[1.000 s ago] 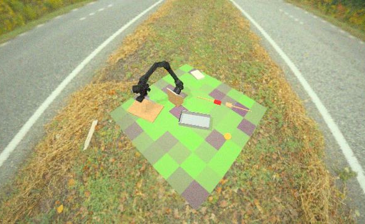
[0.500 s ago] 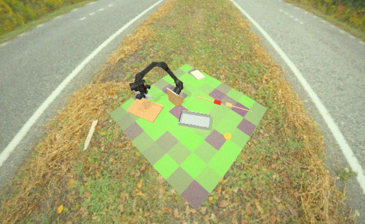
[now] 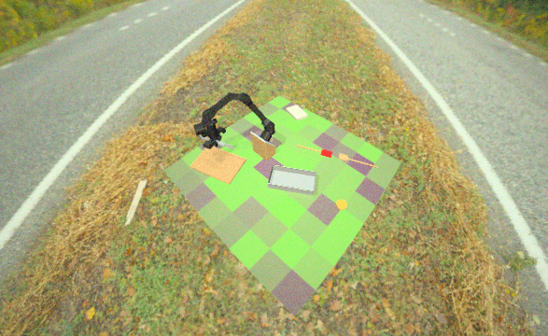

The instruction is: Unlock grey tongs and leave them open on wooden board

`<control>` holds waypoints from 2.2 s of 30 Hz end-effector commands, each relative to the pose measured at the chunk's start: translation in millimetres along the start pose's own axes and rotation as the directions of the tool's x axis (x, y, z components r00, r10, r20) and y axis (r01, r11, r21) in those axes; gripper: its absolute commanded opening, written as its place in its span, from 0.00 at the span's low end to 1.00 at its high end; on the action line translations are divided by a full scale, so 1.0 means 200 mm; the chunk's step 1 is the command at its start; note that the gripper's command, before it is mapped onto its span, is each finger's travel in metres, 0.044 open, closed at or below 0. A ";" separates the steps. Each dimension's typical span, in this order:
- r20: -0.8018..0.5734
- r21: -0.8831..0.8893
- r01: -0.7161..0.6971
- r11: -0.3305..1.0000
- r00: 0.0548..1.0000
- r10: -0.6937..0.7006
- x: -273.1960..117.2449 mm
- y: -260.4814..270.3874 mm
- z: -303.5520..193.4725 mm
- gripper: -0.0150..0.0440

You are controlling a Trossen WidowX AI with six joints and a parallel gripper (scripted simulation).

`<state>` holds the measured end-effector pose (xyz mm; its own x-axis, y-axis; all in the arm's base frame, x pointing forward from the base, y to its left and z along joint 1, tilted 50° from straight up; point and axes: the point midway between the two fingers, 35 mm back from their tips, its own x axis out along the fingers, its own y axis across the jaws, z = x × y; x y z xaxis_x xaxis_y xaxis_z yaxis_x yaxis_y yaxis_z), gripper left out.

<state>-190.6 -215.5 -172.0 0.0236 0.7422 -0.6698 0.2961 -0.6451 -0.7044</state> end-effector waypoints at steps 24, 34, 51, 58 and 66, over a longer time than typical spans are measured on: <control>0.003 0.003 0.001 1.000 1.000 -0.001 0.22 0.01 0.02 0.00; 0.003 0.003 0.002 1.000 1.000 -0.002 0.30 0.01 0.02 0.00; 0.003 0.004 0.004 1.000 1.000 -0.004 0.44 0.00 0.02 0.00; 0.003 0.004 0.005 1.000 1.000 -0.005 0.50 0.00 0.01 0.00; 0.002 0.004 0.006 1.000 1.000 -0.006 0.55 -0.01 0.00 0.00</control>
<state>-189.4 -135.4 -243.2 0.0234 0.7440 -0.6678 0.2850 -0.6452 -0.7089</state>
